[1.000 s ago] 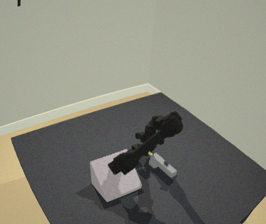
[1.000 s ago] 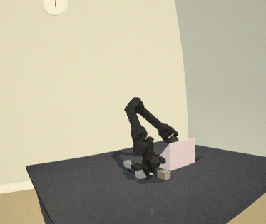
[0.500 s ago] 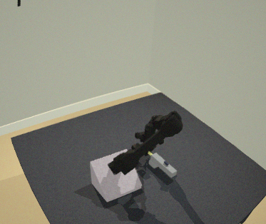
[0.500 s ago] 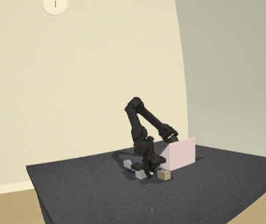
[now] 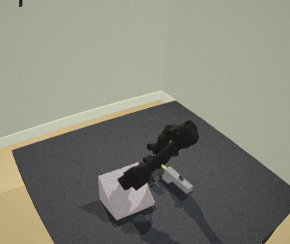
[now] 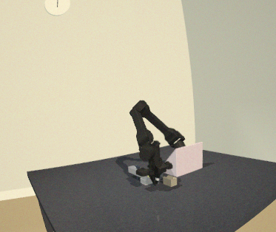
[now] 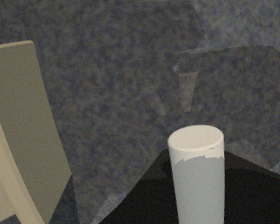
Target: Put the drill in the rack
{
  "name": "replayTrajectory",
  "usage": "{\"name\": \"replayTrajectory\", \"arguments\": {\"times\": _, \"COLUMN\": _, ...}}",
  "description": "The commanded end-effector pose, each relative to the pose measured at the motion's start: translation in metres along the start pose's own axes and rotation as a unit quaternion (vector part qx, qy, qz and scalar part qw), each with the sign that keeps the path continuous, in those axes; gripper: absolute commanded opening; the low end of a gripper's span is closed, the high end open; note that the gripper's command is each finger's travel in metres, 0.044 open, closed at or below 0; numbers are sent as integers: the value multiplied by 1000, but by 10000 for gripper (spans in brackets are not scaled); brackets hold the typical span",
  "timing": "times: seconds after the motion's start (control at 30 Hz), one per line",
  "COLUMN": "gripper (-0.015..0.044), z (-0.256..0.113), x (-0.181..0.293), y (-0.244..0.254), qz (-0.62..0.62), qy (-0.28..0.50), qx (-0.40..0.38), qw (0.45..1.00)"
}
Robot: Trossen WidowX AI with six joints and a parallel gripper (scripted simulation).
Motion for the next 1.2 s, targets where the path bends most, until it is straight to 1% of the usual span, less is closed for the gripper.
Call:
{"name": "replayTrajectory", "arguments": {"times": 0.0, "gripper": 0, "z": 2, "x": -5, "y": 3, "qz": -1, "qy": 0, "qx": -4, "qw": 1000}}
{"name": "replayTrajectory", "arguments": {"times": 1.17, "gripper": 0, "z": 3, "x": -51, "y": 12, "qz": -1, "qy": -1, "qx": -3, "qw": 1000}}
Point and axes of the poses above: the point midway between the two fingers, 35 mm back from their tips, its own z axis out along the fingers, its own y axis across the jaws, x = y × z, the point moved 2 cm from there along -z, back along the fingers, and after that the axes turned 8 degrees about z, right-handed, at the moved point
